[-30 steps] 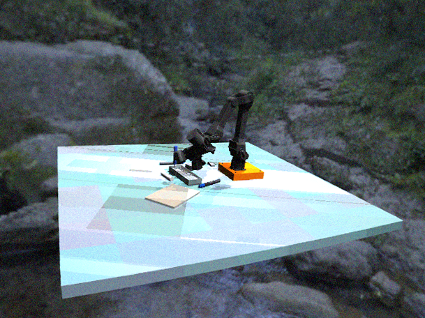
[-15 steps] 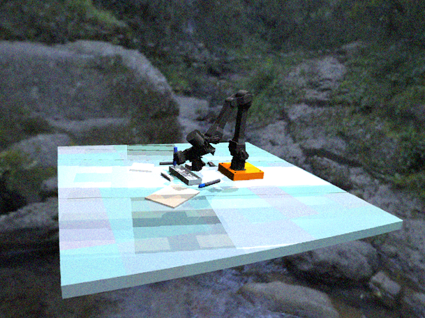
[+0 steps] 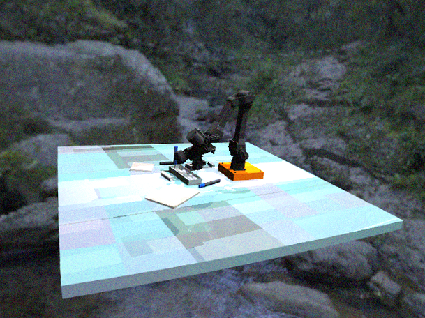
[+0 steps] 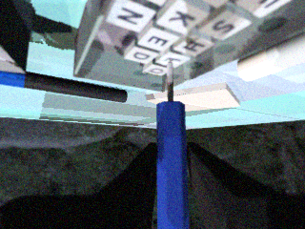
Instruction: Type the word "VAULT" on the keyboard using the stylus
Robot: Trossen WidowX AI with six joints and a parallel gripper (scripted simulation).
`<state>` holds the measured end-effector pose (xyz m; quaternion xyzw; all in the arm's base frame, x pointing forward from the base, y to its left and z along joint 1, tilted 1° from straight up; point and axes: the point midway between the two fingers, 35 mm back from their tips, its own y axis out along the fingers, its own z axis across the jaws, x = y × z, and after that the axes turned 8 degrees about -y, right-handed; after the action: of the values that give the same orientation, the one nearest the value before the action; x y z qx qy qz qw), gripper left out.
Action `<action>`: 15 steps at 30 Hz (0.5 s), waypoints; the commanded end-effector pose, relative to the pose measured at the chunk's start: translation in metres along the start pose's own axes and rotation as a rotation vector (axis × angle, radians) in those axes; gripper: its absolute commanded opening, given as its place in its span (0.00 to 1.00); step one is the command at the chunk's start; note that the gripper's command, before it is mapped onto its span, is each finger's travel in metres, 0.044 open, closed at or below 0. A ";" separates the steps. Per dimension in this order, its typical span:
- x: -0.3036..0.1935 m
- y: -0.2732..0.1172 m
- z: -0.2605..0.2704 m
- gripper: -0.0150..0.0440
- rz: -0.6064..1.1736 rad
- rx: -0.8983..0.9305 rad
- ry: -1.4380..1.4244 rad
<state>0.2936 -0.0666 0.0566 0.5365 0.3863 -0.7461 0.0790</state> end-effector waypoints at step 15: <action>-0.025 -0.014 0.003 0.37 0.003 -0.004 0.006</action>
<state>0.2944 -0.0663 0.0862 0.5392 0.3871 -0.7437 0.0801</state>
